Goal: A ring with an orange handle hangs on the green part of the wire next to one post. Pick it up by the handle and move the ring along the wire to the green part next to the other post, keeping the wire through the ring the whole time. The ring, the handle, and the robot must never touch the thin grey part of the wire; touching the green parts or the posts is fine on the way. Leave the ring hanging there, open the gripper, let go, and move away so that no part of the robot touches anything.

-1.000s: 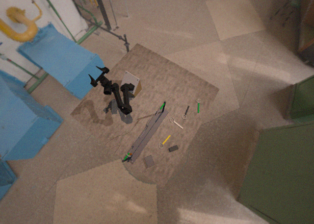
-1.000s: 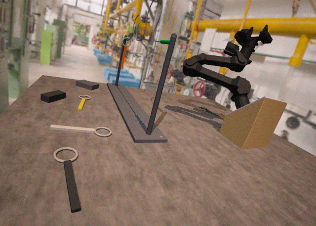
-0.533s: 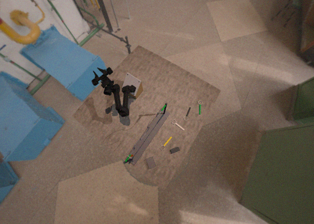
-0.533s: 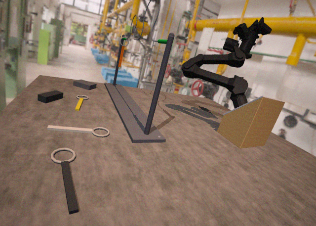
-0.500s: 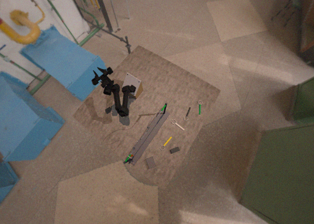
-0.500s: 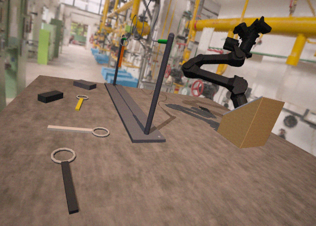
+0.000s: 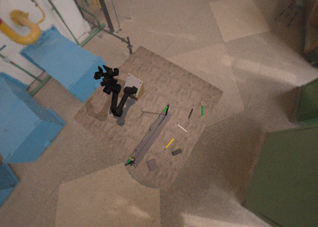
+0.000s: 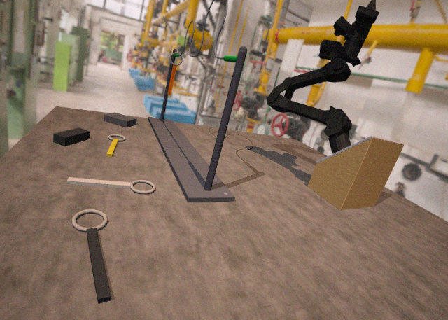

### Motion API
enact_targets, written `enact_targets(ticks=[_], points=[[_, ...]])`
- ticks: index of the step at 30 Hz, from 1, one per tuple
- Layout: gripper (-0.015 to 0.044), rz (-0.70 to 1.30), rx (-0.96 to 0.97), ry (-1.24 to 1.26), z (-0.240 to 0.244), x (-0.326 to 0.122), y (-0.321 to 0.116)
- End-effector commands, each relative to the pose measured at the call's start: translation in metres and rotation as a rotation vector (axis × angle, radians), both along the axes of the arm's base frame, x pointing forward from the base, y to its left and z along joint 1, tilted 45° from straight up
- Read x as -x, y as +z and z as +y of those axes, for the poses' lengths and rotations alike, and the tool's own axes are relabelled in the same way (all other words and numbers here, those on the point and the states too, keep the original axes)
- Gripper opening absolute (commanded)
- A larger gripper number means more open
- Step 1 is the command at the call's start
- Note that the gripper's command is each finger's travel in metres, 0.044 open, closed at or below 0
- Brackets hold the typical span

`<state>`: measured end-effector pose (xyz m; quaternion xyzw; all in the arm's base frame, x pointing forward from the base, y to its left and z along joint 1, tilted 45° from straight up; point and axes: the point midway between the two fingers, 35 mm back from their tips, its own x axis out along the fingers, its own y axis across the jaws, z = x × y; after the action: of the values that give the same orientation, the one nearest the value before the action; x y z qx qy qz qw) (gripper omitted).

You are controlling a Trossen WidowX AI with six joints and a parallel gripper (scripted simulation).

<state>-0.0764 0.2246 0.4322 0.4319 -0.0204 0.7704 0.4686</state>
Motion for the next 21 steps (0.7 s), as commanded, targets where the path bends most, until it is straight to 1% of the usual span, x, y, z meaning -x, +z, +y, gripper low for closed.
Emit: enact_targets(ticks=[1, 12, 21], points=[[0.016, -0.072, -0.007, -0.126, 0.013, -0.019, 0.009], [0.016, -0.261, 0.027, -0.457, 0.043, -0.083, 0.021], [0.016, -0.411, 0.086, -0.716, 0.053, -0.146, 0.029]])
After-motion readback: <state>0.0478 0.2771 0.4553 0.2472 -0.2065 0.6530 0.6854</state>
